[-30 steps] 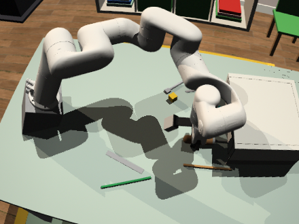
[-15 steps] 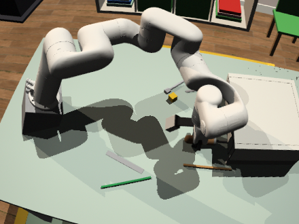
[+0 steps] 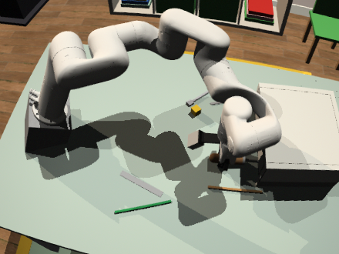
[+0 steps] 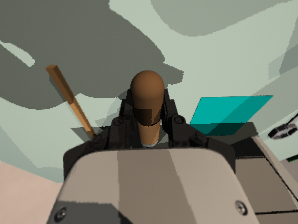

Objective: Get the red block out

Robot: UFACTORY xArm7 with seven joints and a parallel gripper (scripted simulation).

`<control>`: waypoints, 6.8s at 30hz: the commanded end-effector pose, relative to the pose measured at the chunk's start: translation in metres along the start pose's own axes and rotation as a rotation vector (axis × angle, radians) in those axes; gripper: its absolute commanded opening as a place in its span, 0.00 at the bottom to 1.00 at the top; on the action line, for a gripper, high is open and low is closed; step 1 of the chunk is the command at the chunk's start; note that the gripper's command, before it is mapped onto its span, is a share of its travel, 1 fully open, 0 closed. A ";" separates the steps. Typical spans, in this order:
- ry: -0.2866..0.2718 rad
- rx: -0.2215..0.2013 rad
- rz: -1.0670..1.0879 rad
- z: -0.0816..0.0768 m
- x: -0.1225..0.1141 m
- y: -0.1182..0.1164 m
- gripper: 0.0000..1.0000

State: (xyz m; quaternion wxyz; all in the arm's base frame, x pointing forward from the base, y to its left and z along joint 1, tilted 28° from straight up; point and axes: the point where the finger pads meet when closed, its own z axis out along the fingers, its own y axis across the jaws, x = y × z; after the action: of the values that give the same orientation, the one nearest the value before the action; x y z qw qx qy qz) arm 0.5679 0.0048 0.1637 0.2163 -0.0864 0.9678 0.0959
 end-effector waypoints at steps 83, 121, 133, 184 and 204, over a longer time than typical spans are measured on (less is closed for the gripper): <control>-0.003 0.002 0.001 -0.002 0.000 0.078 0.00; -0.003 0.002 0.001 -0.002 0.041 0.078 0.00; -0.003 0.002 0.001 -0.001 0.066 0.078 0.00; -0.003 0.002 0.000 -0.001 0.195 0.078 0.00; -0.003 0.002 0.000 -0.001 0.216 0.078 0.00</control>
State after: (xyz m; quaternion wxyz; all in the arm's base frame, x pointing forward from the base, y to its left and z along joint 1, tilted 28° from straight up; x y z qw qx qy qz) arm 0.3597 0.0533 0.0819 0.2167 -0.0867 0.9677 0.0952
